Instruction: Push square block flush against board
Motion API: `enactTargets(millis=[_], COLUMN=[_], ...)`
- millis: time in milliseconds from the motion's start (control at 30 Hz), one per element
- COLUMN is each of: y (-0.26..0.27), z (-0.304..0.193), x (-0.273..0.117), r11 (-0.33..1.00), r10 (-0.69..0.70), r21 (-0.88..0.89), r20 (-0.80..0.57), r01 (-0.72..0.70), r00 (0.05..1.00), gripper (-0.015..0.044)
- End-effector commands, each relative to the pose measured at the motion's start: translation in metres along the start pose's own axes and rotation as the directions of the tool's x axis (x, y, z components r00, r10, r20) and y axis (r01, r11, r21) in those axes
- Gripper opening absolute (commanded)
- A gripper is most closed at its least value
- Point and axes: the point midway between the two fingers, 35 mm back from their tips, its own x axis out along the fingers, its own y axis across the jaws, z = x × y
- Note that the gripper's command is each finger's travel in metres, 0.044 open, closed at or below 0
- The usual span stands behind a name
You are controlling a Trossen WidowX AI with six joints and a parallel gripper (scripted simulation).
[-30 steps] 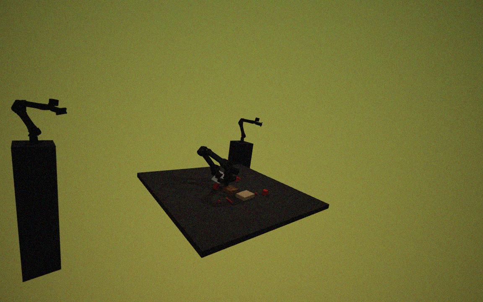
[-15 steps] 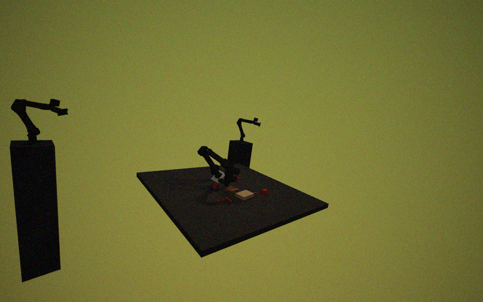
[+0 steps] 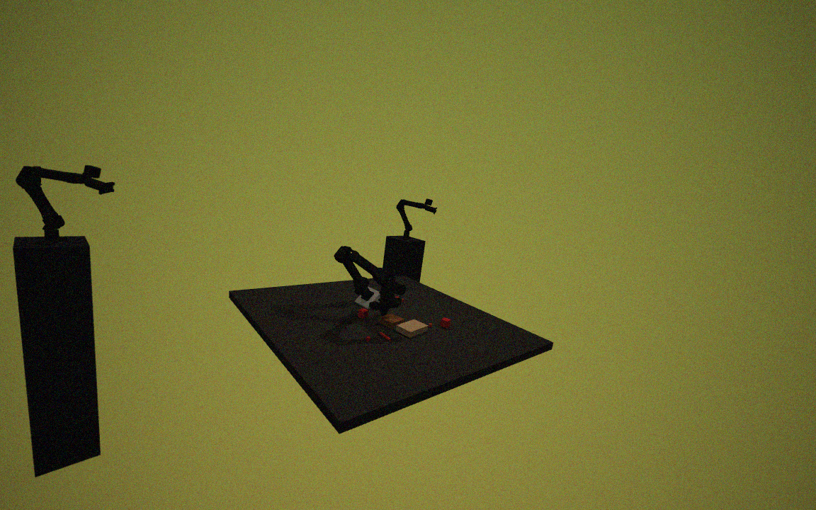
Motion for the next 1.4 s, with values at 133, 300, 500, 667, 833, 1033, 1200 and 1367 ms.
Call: enactTargets(millis=[133,300,500,667,833,1033,1200,1367], y=[0.000,0.001,0.000,0.000,0.000,0.000,0.000,0.000], z=[0.008,0.013,0.008,0.000,-0.009,-0.019,-0.027,-0.034], x=[0.003,0.004,0.003,0.003,0.003,0.003,0.004,0.004], r11=[1.000,1.000,1.000,1.000,1.000,1.000,1.000,1.000], r10=[-0.006,-0.006,-0.006,-0.006,-0.006,-0.006,-0.006,-0.006], r21=[-0.006,-0.006,-0.006,-0.007,-0.007,-0.008,-0.008,-0.008], r20=[-0.007,-0.007,-0.007,-0.008,-0.008,-0.009,-0.009,-0.010], r01=[0.006,0.006,0.006,0.006,0.006,0.006,0.006,0.006], r00=[1.000,1.000,1.000,1.000,1.000,1.000,1.000,1.000], gripper=[0.0000,0.0000,0.0000,0.0000,0.0000,0.0000,0.0000,0.0000])
